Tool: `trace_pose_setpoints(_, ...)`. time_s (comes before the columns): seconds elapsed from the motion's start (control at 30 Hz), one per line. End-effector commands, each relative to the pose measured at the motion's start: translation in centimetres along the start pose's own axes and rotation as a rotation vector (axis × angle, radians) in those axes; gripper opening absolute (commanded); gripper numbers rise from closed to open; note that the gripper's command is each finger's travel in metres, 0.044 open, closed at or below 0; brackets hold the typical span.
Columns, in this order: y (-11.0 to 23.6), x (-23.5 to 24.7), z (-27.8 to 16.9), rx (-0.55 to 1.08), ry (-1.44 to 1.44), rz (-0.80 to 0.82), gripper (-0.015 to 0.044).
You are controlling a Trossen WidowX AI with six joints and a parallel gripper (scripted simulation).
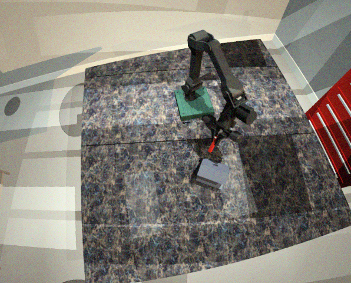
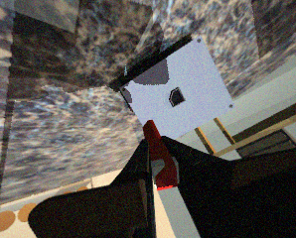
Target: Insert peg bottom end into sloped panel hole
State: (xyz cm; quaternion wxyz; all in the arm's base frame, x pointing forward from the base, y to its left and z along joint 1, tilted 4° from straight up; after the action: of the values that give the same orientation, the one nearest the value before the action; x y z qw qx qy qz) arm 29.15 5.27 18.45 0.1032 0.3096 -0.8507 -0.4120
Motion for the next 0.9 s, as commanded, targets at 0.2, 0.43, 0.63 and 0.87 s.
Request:
trace_pose_setpoints(0.2,0.7,-0.3,1.3,0.04,0.107,-0.028,0.0)
trace_pose_setpoints(0.43,1.2,-0.5,2.0,0.068,0.171,-0.049,0.0)
trace_pose_setpoints(0.63,1.7,-0.7,2.6,0.093,0.226,-0.066,0.0)
trace_pose_setpoints(0.87,2.2,-0.9,3.3,0.122,0.288,-0.086,0.0)
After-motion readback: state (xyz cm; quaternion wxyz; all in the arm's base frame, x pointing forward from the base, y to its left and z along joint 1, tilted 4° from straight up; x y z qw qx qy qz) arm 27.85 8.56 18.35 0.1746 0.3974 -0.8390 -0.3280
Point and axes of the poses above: the point midway between the two fingers, 35 mm back from their tips, its own y axis back along the fingers, its own x axis across the jaws, z = x × y, the point moved 10 cm from there along y, back along the fingers, and after that the axes turned 13 degrees about y, right-handed, at the moved point
